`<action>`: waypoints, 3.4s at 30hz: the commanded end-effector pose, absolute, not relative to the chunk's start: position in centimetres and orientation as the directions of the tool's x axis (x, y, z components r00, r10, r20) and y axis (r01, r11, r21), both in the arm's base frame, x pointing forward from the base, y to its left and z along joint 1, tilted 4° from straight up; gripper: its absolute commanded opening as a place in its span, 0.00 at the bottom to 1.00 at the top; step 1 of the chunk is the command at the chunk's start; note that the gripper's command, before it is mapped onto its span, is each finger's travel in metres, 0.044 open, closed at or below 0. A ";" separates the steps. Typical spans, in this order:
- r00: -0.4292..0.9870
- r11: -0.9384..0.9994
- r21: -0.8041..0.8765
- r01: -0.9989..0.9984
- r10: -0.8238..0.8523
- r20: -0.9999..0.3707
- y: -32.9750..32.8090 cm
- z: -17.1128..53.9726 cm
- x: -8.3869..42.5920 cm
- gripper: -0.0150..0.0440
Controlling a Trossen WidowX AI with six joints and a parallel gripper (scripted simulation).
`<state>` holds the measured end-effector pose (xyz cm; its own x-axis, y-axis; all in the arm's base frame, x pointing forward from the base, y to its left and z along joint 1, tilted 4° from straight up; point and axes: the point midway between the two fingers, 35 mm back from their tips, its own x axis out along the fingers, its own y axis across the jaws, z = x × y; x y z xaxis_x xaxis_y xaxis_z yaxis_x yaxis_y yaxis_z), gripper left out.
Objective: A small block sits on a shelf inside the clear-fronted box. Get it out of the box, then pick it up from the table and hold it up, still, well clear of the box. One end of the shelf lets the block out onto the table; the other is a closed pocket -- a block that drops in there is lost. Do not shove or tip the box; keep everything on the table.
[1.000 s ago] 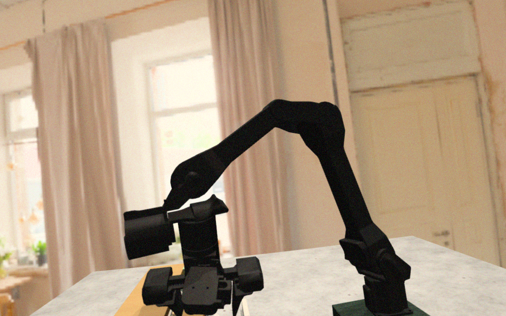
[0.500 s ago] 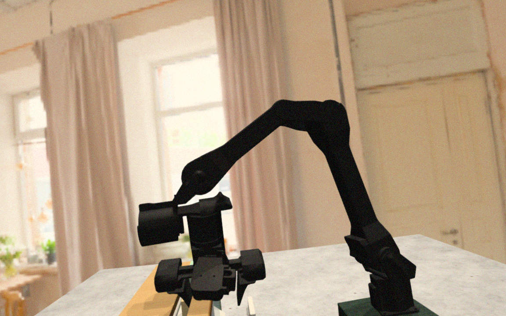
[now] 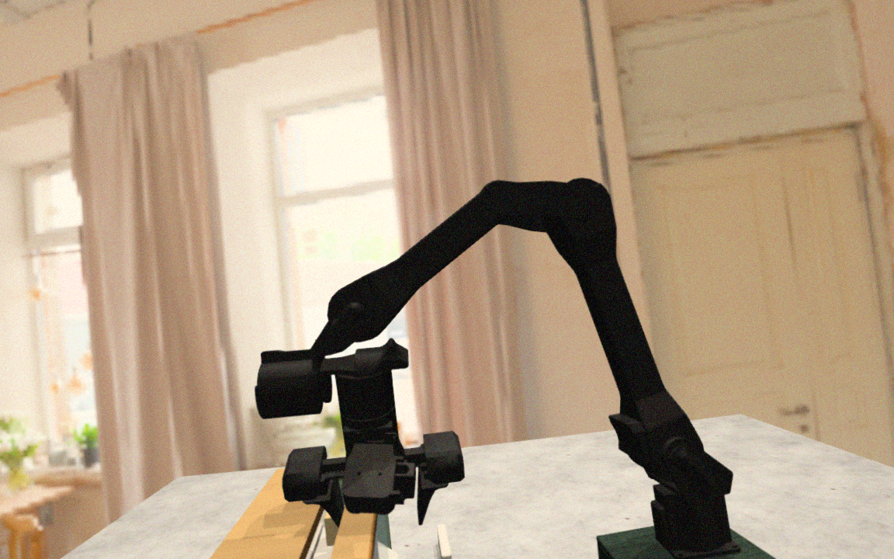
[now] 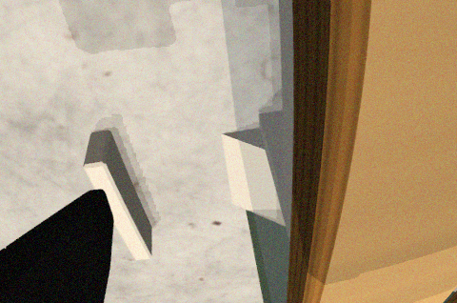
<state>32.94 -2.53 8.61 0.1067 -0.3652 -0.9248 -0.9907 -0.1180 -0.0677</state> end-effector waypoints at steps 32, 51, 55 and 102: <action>0.104 -0.111 -0.067 -0.992 -0.375 -0.921 -8.1 15.4 32.9 0.93; 0.219 0.972 -0.223 -0.073 -0.202 -0.955 -9.8 15.6 32.1 0.74; 0.246 0.940 -0.077 0.332 -0.165 -0.955 -10.4 15.6 31.8 0.74; 0.462 -0.991 0.063 0.119 -0.001 -0.887 -14.2 16.6 29.5 0.74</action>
